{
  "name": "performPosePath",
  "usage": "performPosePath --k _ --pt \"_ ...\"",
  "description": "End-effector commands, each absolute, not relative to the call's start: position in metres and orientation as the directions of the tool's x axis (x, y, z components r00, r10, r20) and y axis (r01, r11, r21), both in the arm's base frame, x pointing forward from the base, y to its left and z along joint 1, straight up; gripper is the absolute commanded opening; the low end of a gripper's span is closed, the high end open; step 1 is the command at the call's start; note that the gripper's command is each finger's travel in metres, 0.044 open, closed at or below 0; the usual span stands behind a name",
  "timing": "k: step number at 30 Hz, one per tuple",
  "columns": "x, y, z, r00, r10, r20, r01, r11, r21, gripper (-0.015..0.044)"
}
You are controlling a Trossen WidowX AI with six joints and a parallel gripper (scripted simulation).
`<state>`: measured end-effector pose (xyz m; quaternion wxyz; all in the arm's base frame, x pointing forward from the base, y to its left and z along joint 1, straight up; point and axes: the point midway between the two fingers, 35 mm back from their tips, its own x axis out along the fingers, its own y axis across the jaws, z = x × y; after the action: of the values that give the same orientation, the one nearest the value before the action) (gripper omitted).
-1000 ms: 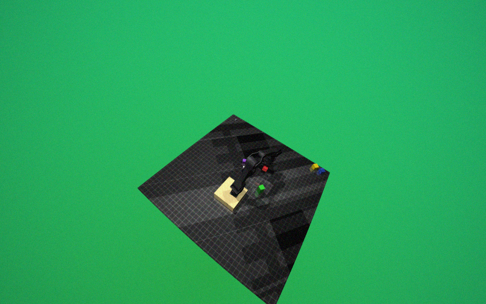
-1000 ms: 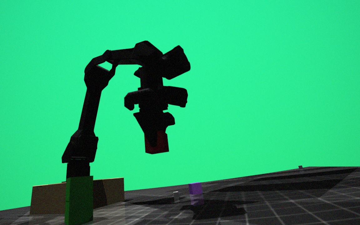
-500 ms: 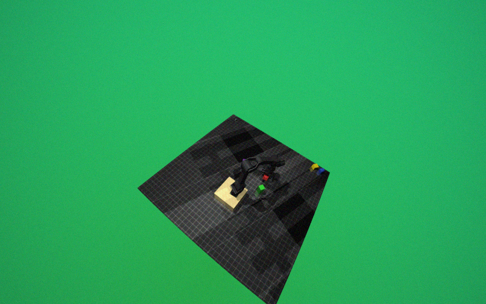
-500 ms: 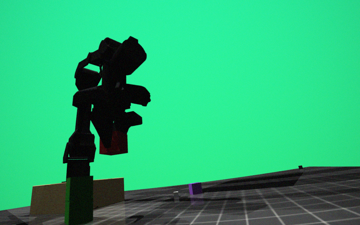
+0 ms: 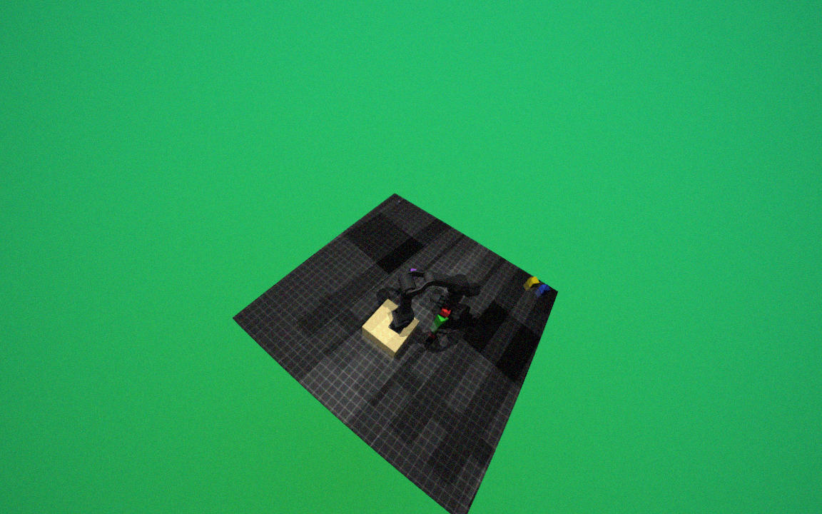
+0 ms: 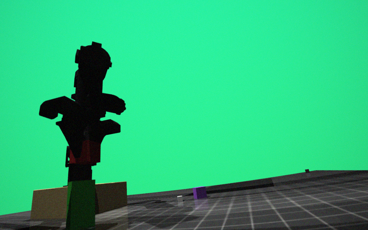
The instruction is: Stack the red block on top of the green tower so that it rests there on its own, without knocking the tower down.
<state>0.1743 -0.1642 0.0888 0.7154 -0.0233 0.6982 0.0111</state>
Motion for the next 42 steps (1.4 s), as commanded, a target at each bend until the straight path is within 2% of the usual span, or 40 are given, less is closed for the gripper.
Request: performPosePath --k 1,12,42 --pt "0.170 -0.165 0.084 0.023 -0.021 -1.000 -0.054 0.998 -0.022 0.0000" --pt "0.170 -0.166 0.054 0.023 -0.021 -1.000 -0.054 0.998 -0.022 0.0000" --pt "0.170 -0.166 0.053 0.023 -0.021 -1.000 -0.054 0.998 -0.022 0.0000"
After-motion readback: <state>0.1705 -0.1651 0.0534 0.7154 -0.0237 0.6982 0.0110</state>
